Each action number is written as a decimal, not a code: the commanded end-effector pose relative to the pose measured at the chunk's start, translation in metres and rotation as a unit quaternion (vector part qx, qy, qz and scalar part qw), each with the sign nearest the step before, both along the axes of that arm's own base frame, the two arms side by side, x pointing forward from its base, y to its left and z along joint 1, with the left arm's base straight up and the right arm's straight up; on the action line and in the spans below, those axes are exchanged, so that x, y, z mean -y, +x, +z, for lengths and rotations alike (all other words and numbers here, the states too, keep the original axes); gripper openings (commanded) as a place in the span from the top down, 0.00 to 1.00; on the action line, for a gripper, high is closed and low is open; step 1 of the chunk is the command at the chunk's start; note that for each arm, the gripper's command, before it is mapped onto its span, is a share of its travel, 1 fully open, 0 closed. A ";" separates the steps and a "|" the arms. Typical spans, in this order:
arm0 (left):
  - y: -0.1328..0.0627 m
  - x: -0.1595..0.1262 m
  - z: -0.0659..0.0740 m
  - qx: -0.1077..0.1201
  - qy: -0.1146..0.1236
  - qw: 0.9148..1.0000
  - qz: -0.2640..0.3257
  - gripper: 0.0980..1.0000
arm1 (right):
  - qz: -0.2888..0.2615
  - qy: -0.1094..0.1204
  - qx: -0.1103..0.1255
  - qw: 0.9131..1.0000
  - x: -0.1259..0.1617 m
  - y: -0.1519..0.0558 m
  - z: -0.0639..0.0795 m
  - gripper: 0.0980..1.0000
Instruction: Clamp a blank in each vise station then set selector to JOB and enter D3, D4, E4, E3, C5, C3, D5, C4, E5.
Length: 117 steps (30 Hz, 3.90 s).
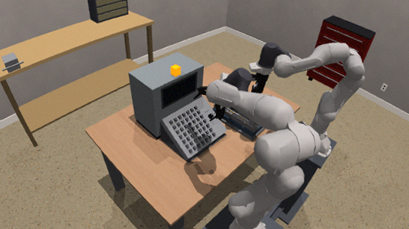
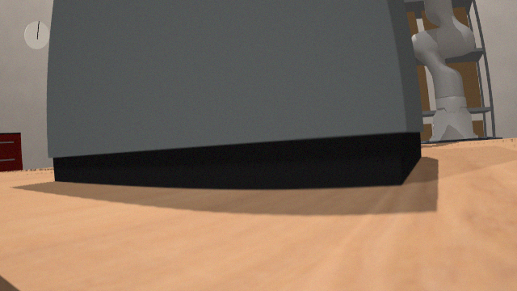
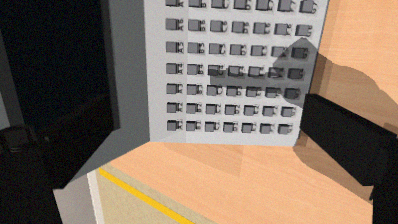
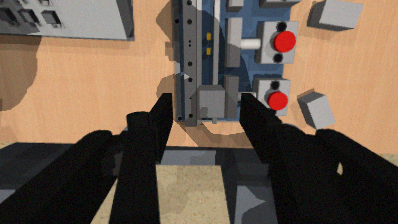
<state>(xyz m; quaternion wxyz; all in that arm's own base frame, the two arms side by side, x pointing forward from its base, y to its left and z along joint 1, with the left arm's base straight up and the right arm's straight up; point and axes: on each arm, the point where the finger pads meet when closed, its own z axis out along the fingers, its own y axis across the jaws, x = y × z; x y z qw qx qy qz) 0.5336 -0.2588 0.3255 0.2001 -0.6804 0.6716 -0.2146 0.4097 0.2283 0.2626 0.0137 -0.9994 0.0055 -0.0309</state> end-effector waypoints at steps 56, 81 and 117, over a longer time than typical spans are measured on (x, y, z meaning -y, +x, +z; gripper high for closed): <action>0.000 0.000 0.000 0.000 0.000 1.000 0.000 0.00 | 0.528 -0.051 -0.036 0.847 0.222 0.110 -0.142 0.60; 0.000 0.000 0.000 0.000 0.000 1.000 0.000 0.00 | 0.647 -0.030 -0.015 0.762 0.222 0.110 -0.142 0.60; 0.000 0.000 0.000 0.000 0.000 1.000 0.000 0.00 | 0.647 -0.030 -0.015 0.762 0.222 0.110 -0.182 0.60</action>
